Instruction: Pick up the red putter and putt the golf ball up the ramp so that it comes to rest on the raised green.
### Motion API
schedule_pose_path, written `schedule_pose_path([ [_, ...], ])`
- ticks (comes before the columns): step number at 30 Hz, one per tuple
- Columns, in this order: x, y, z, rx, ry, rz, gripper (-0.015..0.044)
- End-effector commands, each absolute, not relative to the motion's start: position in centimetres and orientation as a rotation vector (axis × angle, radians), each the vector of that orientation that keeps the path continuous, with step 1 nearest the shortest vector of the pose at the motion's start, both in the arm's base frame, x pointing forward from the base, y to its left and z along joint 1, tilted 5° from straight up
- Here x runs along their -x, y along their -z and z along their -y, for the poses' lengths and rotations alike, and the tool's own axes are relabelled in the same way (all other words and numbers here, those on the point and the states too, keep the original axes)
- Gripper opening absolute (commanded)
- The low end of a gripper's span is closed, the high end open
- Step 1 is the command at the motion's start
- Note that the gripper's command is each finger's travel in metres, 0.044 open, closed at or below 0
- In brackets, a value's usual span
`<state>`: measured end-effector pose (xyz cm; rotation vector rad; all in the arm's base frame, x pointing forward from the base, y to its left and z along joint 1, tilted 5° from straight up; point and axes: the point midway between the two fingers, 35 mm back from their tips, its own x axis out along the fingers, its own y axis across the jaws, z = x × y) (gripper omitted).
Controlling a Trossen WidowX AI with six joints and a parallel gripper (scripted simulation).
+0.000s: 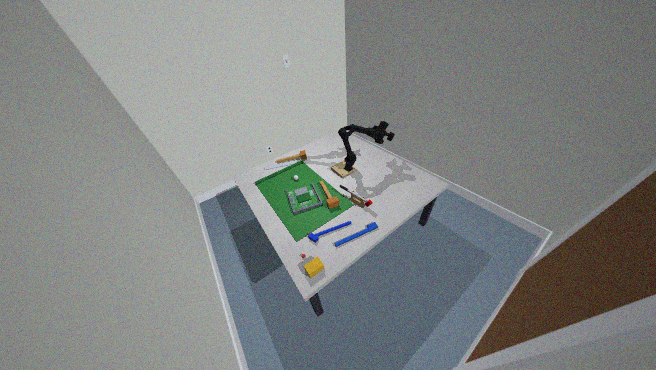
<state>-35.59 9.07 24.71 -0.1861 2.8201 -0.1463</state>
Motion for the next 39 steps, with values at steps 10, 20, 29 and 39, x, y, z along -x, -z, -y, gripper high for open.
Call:
schedule_pose_path([
  [10,29.2,-22.0,-22.1,-0.151,-0.571,-2.574,0.0440],
  [20,19.9,-19.9,-30.3,-0.237,-0.970,-2.148,0.0440],
  [29,9.8,-18.1,-34.2,-0.149,-1.150,-1.757,0.0440],
  [39,-2.2,-16.7,-34.4,0.039,-1.226,-1.403,0.0440],
])
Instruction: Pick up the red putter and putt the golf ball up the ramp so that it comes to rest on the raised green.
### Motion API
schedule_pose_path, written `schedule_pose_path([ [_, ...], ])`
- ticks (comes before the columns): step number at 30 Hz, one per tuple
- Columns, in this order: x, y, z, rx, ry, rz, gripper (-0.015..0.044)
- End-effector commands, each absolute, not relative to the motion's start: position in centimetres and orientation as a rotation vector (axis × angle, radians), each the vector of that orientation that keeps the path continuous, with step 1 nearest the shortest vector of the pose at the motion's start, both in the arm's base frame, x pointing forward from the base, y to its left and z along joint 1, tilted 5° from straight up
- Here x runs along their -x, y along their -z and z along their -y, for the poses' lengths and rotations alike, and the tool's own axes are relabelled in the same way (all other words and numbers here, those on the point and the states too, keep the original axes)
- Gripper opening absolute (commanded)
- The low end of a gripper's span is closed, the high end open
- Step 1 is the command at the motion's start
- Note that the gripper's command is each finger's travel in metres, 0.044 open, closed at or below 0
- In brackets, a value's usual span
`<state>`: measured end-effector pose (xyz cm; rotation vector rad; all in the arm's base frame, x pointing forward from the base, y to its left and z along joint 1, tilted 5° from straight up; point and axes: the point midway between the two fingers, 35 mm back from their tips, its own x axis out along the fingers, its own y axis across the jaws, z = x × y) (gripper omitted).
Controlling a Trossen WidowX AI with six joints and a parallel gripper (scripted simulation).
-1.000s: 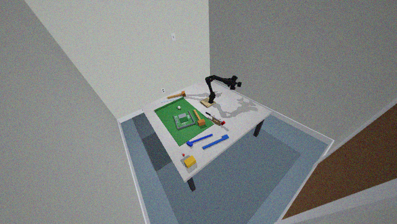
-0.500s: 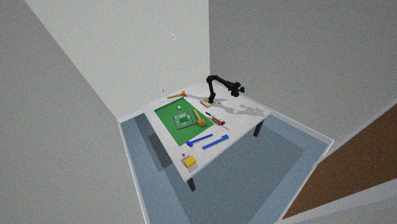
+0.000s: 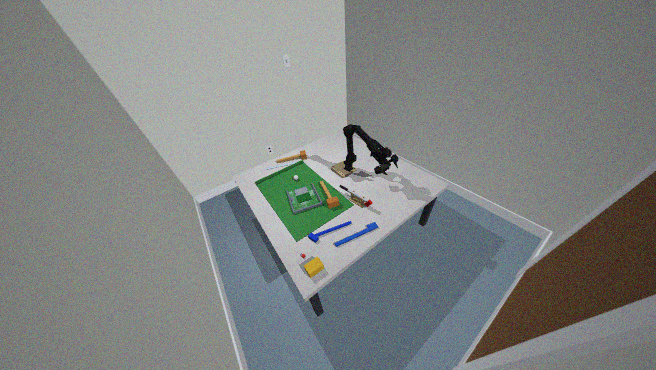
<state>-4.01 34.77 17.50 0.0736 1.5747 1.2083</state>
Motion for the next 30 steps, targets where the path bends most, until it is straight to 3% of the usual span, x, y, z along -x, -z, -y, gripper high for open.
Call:
schedule_pose_path([
  [1,-3.4,-16.5,-34.2,0.065,-1.229,-1.372,0.0440],
  [17,-19.3,-13.7,-25.7,0.573,-1.246,-1.056,0.0440],
  [30,-25.7,-12.3,-14.5,0.928,-1.340,-0.961,0.0440],
])
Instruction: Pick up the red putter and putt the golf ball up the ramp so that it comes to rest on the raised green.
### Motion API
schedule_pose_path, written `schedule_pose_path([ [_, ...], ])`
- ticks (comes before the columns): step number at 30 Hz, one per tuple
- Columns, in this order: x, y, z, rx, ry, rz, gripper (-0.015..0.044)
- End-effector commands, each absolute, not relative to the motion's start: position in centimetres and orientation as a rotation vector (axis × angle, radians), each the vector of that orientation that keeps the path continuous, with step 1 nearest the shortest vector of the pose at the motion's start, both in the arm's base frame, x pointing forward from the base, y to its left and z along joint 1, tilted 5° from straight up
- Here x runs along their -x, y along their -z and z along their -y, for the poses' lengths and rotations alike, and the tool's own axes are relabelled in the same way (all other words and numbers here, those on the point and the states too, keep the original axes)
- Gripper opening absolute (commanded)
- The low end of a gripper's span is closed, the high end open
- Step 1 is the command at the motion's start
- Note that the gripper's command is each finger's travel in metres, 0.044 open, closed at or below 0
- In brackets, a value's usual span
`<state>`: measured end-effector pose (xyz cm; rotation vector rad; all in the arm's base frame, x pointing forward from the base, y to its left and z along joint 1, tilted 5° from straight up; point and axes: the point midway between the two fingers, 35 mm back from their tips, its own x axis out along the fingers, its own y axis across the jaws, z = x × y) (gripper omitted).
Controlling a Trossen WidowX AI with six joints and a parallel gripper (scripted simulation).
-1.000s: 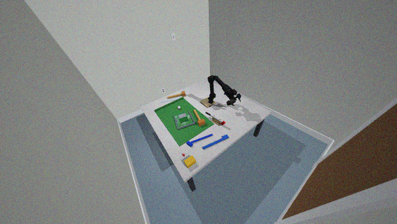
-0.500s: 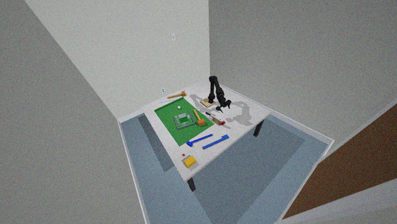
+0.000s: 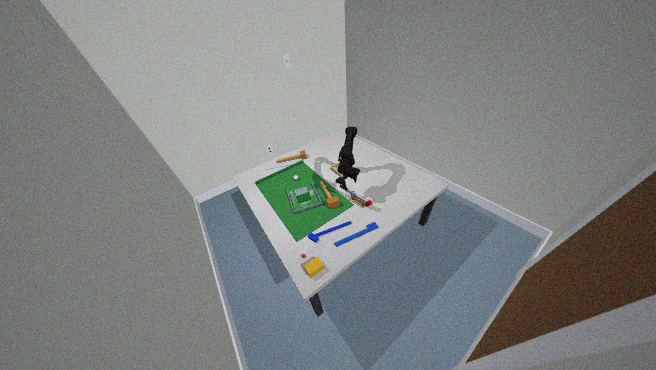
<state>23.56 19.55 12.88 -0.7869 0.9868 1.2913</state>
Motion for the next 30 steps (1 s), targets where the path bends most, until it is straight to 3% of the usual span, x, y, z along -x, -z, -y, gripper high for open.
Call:
schedule_pose_path([
  [1,-25.7,-12.3,-14.5,0.930,-1.341,-0.961,0.0440],
  [30,-25.5,-7.5,-14.8,0.929,-1.341,-0.961,0.0440],
])
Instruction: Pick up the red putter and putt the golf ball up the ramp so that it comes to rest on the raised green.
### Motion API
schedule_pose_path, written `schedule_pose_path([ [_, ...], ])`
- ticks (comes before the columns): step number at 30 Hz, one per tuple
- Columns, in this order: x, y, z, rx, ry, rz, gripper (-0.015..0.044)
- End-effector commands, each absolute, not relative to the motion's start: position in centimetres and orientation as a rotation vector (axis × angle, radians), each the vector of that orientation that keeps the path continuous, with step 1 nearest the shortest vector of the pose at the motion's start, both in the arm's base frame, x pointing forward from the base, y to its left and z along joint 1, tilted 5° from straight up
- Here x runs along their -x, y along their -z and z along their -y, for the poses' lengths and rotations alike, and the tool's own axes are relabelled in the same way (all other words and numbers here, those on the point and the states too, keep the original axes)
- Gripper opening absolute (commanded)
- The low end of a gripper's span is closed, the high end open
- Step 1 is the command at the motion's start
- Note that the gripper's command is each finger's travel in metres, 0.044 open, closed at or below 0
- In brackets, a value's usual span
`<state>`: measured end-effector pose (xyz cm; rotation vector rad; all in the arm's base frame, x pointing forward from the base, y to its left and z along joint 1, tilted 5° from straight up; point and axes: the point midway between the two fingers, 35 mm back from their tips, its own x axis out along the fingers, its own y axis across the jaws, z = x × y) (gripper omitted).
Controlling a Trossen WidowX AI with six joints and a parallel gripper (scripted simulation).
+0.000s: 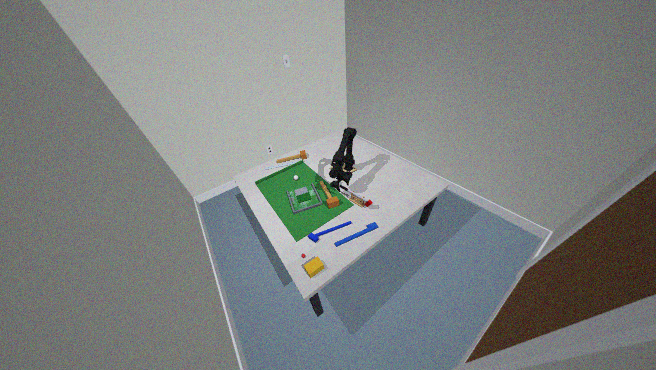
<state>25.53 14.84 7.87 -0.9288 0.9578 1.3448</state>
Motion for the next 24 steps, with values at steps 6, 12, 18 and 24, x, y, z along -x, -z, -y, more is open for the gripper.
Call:
schedule_pose_path([
  [6,-25.6,-6.8,-14.9,0.929,-1.341,-0.961,0.0440],
  [12,-25.5,-5.8,-15.0,0.929,-1.341,-0.961,0.0440],
  [18,-25.5,-5.3,-15.0,0.929,-1.341,-0.961,0.0440],
  [24,-25.6,-5.7,-15.1,0.930,-1.343,-0.953,0.0282],
])
